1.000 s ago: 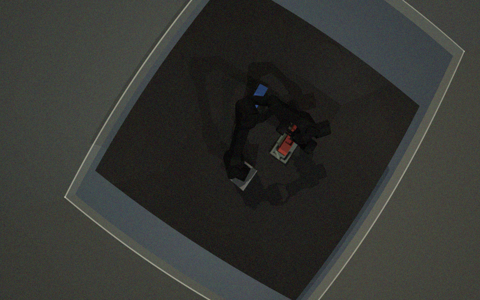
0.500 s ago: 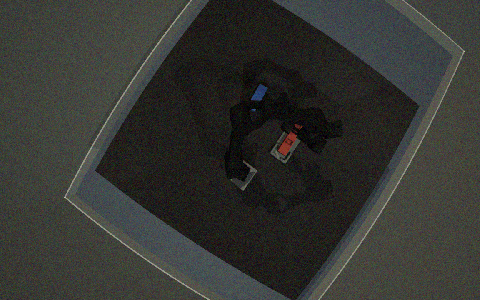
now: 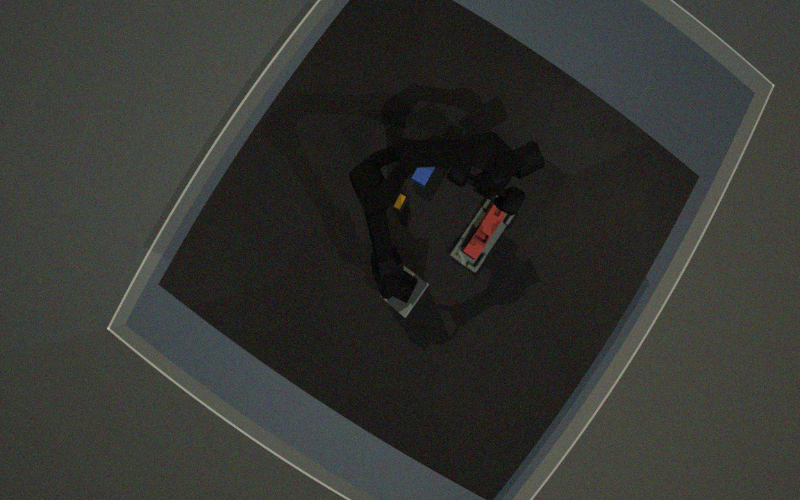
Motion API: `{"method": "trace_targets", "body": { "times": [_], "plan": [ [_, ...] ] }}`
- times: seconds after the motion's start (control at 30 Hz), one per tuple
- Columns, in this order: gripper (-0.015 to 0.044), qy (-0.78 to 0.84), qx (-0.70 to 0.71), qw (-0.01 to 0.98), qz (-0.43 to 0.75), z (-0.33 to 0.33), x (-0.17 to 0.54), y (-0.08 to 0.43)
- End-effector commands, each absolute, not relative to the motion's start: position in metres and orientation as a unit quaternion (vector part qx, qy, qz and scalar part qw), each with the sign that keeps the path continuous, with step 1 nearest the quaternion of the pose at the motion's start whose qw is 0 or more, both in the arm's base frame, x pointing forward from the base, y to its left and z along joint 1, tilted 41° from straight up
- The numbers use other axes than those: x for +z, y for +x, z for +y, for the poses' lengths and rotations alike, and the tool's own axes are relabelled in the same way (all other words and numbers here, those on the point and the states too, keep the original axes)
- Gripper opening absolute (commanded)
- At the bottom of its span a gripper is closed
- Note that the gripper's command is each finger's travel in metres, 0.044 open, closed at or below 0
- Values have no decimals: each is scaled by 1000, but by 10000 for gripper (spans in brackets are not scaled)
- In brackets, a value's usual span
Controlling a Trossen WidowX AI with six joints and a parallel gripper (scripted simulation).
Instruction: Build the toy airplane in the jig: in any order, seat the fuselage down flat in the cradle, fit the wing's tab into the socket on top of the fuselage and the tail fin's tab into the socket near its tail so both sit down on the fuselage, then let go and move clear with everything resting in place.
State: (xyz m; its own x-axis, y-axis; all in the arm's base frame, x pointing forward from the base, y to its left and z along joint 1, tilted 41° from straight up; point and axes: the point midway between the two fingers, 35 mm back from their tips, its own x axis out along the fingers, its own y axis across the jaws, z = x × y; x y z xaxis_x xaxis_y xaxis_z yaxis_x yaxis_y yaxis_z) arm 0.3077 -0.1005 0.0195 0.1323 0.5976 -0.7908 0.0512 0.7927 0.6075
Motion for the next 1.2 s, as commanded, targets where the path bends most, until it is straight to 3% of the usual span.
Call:
{"method": "trace_targets", "body": {
  "times": [0.0, 0.2, 1.17],
  "plan": [
    [440, 259, 198, 709, 625, -48, 61, 331],
    [440, 269, 214, 705, 620, 23, 112, 339],
    [440, 270, 216, 705, 620, 61, 71, 347]
  ]
}}
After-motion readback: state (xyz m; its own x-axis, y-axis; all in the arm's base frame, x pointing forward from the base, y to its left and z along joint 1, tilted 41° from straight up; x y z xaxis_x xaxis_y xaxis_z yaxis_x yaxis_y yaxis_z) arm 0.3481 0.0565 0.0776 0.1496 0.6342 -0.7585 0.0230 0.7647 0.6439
